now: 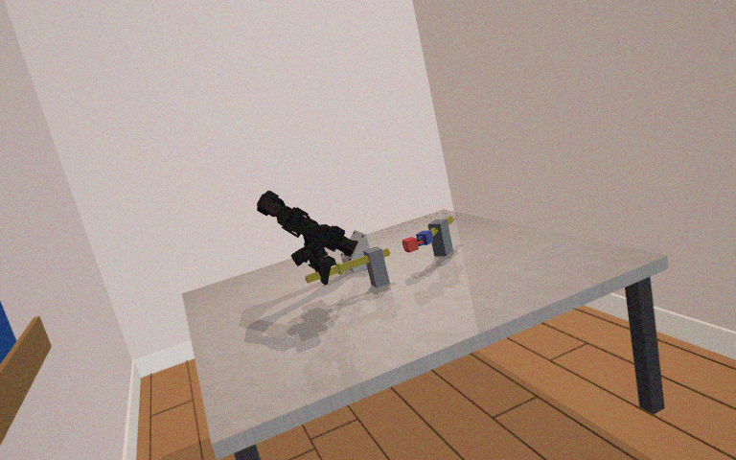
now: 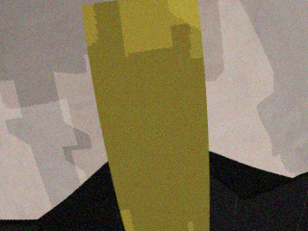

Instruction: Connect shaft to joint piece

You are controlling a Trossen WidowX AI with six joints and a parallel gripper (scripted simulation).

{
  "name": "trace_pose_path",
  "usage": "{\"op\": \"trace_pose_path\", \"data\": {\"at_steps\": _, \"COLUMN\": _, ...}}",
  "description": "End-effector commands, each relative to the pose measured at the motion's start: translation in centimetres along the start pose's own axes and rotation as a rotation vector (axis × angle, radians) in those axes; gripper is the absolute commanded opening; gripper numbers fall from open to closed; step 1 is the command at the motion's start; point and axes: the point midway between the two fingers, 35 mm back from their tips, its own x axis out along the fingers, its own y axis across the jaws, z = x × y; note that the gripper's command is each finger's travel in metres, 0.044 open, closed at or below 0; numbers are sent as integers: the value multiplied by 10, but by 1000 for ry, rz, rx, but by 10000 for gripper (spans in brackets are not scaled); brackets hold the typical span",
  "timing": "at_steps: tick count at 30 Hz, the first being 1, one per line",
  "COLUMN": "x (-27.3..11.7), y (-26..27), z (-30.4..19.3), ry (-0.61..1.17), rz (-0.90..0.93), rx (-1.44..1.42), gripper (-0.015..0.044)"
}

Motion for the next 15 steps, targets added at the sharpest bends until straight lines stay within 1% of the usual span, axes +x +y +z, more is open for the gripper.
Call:
{"op": "trace_pose_path", "data": {"at_steps": 1, "x": 0, "y": 0, "z": -7, "ry": 4, "rz": -18, "rx": 3, "gripper": 0}}
{"op": "trace_pose_path", "data": {"at_steps": 15, "x": 0, "y": 0, "z": -28, "ry": 4, "rz": -34, "rx": 2, "gripper": 0}}
